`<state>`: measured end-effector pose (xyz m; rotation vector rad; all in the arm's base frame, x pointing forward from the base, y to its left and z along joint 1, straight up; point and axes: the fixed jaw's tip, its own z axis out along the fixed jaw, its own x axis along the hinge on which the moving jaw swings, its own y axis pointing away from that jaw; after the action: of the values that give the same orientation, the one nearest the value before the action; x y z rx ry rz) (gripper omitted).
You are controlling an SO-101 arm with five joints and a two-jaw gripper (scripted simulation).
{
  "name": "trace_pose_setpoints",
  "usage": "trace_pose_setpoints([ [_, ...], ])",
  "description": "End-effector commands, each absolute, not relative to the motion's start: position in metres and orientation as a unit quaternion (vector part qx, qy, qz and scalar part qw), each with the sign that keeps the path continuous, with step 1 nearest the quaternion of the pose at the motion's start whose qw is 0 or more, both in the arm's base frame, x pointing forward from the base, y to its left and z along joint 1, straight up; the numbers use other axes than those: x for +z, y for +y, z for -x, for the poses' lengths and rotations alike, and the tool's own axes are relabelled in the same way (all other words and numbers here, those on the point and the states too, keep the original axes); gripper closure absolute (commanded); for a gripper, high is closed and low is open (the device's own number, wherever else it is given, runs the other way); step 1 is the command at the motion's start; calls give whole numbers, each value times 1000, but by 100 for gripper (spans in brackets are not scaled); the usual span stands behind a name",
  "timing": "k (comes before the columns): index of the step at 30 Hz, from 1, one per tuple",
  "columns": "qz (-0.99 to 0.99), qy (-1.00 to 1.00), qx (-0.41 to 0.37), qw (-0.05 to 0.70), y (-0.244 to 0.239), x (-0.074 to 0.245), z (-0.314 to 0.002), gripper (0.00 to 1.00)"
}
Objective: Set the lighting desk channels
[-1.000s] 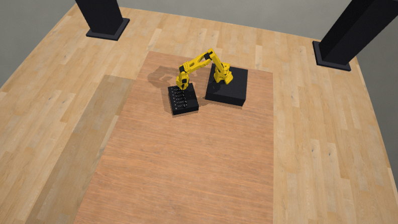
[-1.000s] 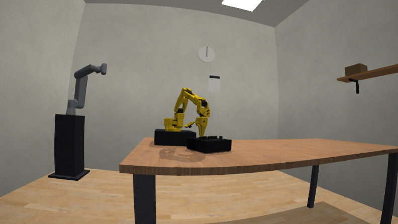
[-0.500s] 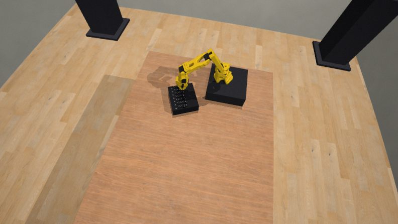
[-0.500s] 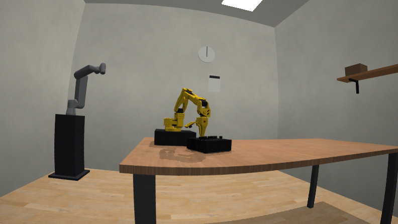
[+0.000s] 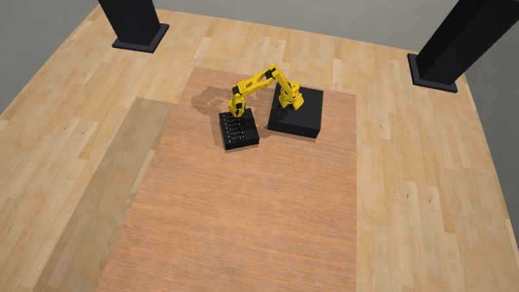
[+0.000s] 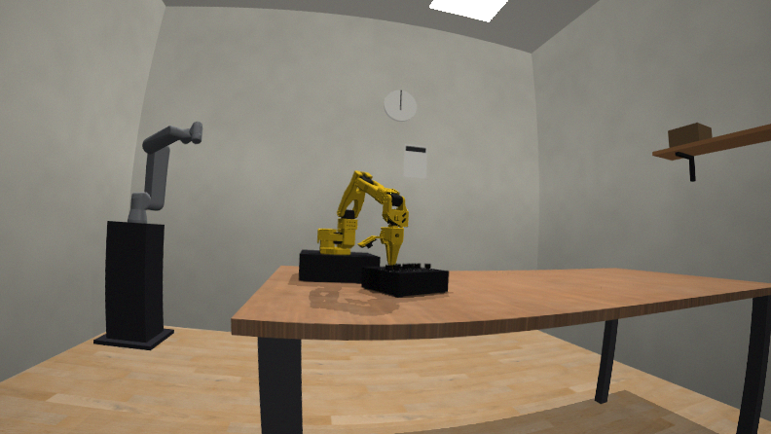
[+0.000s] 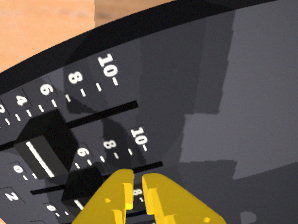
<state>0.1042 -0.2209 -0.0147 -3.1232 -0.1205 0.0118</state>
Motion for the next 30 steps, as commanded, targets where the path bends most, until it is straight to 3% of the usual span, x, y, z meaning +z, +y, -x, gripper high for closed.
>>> trace_pose_setpoints([
  [1, 999, -38, 0, 0, -226, -14, -105, 100],
  [30, 999, -37, 0, 0, -232, -13, -107, 100],
])
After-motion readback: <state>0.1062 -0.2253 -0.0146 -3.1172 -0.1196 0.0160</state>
